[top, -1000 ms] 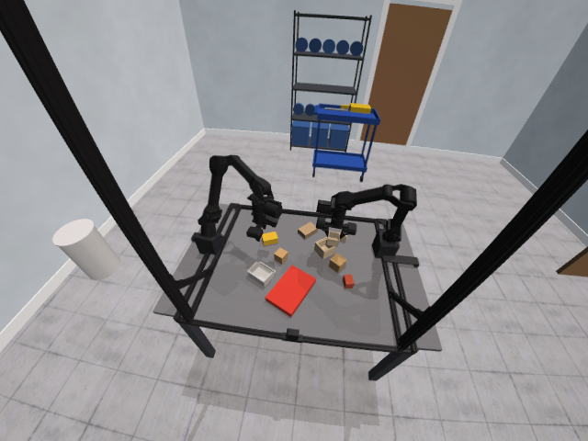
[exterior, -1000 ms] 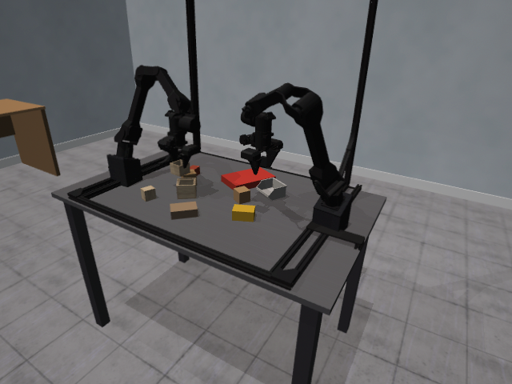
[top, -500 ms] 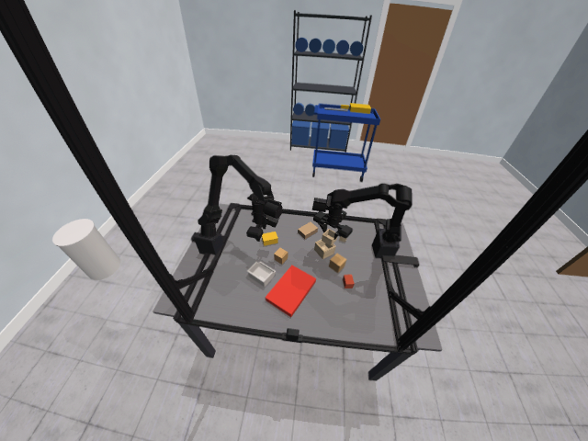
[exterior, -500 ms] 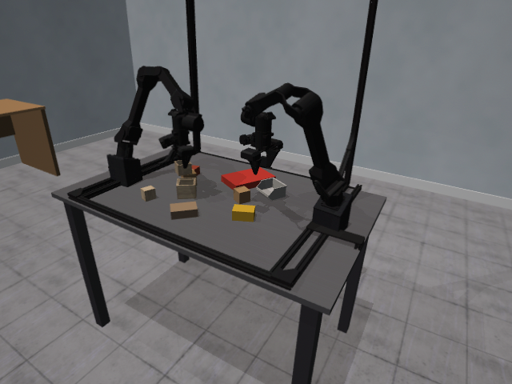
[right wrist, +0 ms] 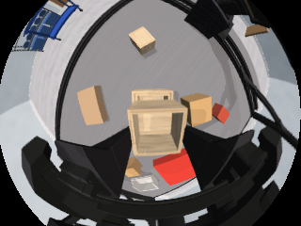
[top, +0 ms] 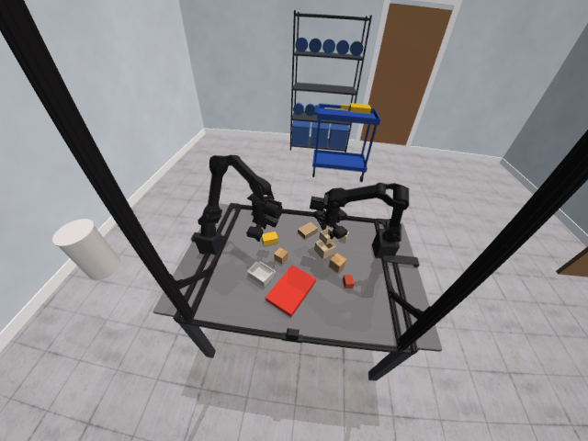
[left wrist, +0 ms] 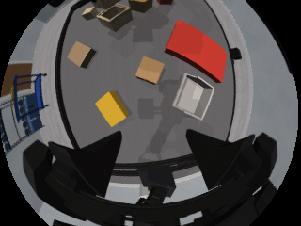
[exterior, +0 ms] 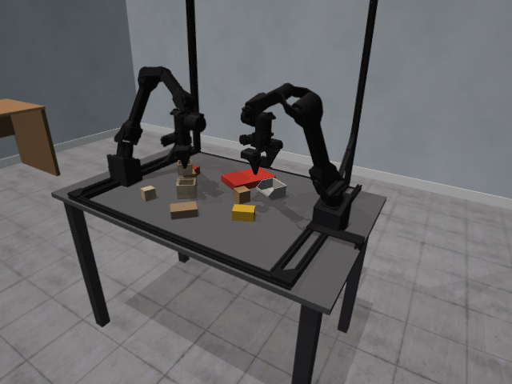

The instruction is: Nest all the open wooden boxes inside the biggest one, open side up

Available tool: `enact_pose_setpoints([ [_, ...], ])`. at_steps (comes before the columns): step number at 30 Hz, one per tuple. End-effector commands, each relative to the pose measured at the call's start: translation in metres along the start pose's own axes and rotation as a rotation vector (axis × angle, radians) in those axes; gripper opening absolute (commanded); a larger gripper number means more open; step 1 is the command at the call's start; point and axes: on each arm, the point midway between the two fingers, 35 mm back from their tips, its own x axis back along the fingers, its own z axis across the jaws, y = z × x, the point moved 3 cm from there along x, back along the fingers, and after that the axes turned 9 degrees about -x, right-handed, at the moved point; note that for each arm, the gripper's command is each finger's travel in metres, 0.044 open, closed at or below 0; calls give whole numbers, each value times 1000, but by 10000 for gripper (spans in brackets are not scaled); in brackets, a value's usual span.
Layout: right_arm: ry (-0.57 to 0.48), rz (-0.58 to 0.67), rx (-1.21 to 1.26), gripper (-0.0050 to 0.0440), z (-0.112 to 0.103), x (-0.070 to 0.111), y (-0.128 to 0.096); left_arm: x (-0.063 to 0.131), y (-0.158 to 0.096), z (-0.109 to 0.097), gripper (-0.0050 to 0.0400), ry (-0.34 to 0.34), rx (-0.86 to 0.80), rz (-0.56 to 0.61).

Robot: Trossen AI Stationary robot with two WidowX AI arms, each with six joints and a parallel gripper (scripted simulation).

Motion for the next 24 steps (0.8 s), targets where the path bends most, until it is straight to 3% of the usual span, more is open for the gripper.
enact_pose_setpoints([
  [1,2,-1,-9,0,1,0,-1,-3,4,-2,400,10,0,-17],
  [11,2,-1,-9,0,1,0,-1,-30,67,-19,400,174,36,-279],
  [18,2,-1,-9,0,1,0,-1,-37,91,-27,400,243,76,-396],
  [24,2,-1,-9,0,1,0,-1,-44,114,-37,400,339,133,-526],
])
